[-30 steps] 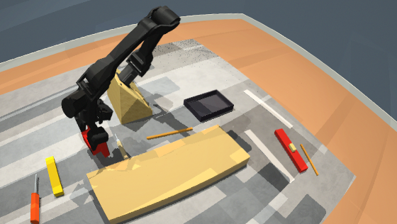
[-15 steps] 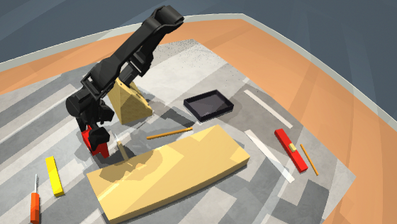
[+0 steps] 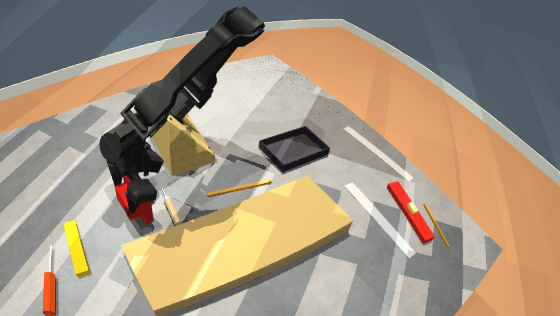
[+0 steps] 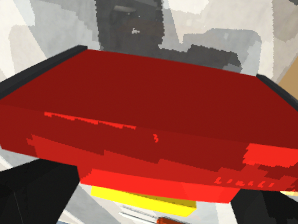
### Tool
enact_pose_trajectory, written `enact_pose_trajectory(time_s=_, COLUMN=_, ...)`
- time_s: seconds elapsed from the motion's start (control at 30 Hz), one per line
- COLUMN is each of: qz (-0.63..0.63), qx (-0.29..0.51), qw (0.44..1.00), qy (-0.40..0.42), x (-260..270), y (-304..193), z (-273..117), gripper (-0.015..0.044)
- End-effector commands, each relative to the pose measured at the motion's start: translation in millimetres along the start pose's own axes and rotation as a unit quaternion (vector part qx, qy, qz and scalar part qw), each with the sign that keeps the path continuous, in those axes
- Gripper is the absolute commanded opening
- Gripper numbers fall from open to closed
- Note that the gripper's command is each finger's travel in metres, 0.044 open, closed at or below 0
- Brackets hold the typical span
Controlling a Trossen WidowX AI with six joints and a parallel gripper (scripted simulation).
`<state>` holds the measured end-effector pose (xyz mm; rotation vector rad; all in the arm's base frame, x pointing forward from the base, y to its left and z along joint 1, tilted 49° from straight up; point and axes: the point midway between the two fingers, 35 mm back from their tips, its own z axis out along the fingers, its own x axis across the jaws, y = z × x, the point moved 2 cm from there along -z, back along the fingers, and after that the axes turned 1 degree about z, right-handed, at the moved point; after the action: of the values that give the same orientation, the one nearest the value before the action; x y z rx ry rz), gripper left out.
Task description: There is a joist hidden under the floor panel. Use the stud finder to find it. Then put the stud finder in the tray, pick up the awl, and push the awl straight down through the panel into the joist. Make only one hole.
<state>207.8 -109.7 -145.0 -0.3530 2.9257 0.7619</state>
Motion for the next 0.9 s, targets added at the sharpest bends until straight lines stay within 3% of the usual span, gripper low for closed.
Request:
enact_pose_trajectory(time_s=0.0, qz=0.000, qx=0.016, qw=1.000, qy=-0.001, x=-1.1, y=-1.0, z=-2.5, gripper=0.0000)
enact_pose_trajectory(time_s=0.87, qz=0.000, qx=0.076, qw=0.997, qy=0.000, x=-0.9, y=4.9, z=-0.8, gripper=0.0000)
